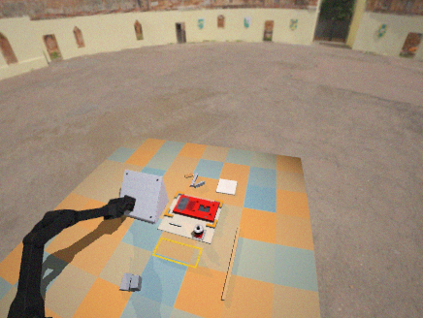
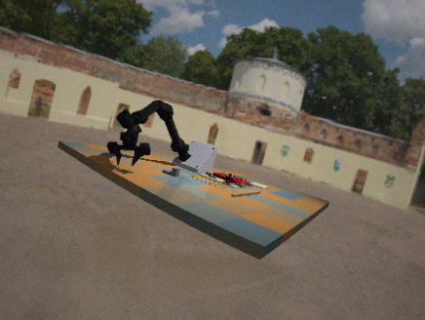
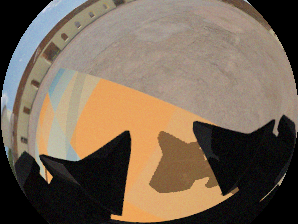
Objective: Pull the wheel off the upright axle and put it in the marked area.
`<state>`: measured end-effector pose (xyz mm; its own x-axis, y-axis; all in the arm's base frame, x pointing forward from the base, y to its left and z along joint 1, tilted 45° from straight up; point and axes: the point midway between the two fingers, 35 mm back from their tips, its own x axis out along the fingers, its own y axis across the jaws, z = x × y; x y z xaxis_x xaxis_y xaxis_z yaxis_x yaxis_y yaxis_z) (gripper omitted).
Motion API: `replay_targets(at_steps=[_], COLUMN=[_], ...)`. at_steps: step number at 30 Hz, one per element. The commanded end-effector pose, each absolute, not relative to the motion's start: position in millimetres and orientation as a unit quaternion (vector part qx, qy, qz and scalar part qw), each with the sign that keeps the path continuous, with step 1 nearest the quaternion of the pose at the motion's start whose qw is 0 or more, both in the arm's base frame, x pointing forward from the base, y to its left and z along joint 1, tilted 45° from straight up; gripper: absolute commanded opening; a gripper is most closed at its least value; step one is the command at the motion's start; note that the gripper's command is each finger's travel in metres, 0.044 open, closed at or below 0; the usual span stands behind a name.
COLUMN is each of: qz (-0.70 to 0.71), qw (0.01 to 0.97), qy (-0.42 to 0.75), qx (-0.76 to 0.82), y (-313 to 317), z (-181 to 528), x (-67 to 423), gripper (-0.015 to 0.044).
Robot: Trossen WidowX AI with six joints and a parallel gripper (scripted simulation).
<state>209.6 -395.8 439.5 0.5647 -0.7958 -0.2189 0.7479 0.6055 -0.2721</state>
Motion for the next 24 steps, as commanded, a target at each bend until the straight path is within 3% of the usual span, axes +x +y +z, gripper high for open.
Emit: replay_targets(at_steps=[1, 9, 15, 24], qz=[-0.414, -0.373, -0.33, -0.321], qw=[0.893, 0.9, 0.92, 0.888], qy=[0.173, 0.196, 0.198, 0.258], qx=[-0.002, 0.112, 0.077, 0.203], y=[-383, -338, -322, -271], z=[408, 364, 363, 302], x=[248, 312, 343, 390], gripper=[0.03, 0.03, 0.03, 0.03])
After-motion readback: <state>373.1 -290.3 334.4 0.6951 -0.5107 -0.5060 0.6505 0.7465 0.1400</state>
